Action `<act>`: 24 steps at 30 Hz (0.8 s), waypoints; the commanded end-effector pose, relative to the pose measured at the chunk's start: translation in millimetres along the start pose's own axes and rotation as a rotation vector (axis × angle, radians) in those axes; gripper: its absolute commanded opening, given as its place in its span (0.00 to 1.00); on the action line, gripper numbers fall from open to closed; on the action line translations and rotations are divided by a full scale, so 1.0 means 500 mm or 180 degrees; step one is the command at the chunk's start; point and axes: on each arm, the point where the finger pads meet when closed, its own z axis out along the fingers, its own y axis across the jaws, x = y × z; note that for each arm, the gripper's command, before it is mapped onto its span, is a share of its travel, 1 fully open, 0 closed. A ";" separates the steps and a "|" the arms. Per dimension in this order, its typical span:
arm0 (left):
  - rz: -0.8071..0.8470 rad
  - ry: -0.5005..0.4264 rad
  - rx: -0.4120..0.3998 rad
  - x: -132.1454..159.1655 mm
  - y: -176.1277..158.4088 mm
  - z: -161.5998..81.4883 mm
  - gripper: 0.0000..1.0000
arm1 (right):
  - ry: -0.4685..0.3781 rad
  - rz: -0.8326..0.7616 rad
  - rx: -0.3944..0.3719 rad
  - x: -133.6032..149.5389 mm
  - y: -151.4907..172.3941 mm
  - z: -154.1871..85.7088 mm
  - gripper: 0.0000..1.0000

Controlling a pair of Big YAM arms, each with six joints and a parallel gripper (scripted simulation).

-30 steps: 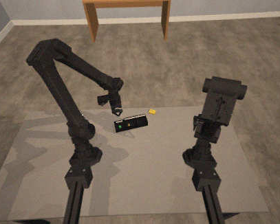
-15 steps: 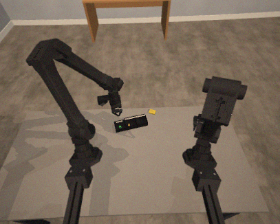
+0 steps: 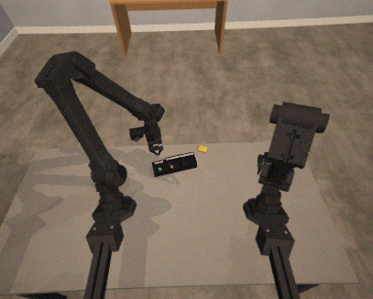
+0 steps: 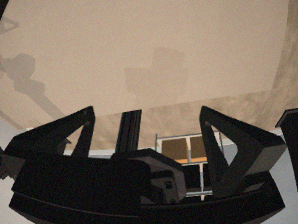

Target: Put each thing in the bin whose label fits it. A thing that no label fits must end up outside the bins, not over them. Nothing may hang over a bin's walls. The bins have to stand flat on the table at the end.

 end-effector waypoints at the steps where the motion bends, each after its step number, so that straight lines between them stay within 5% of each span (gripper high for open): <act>1: -0.0216 -0.0110 -0.0029 0.004 0.007 0.001 1.00 | -0.0079 0.0043 0.0013 -0.007 -0.004 -0.003 1.00; 24: -0.0221 -0.0102 -0.0016 0.003 0.004 -0.002 1.00 | -0.0079 0.0043 0.0013 -0.007 -0.004 -0.003 1.00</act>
